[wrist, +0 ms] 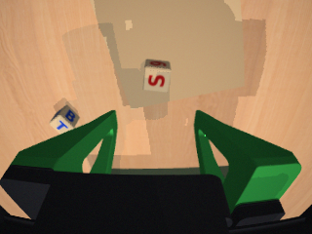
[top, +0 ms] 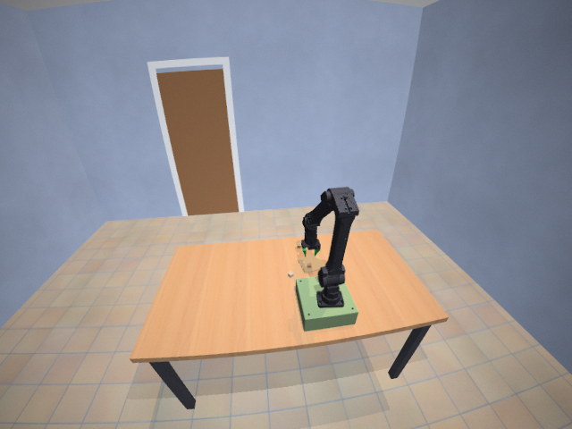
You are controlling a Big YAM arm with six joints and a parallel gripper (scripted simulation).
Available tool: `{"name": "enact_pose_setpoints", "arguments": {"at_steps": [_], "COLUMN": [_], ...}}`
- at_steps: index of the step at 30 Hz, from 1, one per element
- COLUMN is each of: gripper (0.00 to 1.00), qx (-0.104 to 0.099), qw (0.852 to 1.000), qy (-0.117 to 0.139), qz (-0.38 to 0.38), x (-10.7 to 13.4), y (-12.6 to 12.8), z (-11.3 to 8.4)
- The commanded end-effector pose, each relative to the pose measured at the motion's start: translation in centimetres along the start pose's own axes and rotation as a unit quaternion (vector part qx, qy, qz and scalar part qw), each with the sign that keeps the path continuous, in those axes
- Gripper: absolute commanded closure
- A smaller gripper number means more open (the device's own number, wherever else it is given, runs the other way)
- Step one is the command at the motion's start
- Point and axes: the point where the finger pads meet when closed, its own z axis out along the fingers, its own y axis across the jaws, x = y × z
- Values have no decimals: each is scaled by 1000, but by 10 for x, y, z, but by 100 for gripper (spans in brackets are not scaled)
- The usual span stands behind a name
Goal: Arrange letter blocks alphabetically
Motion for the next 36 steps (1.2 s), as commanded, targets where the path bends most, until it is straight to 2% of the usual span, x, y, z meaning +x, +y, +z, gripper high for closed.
{"name": "enact_pose_setpoints", "arguments": {"at_steps": [1,36], "gripper": [42,42], "qx": [2,2], "qw": [998,998], "qy": [-27,-25], "qz": [59,58], "x": [-9,-8], "y": [1,1], "z": [-9,-7]}}
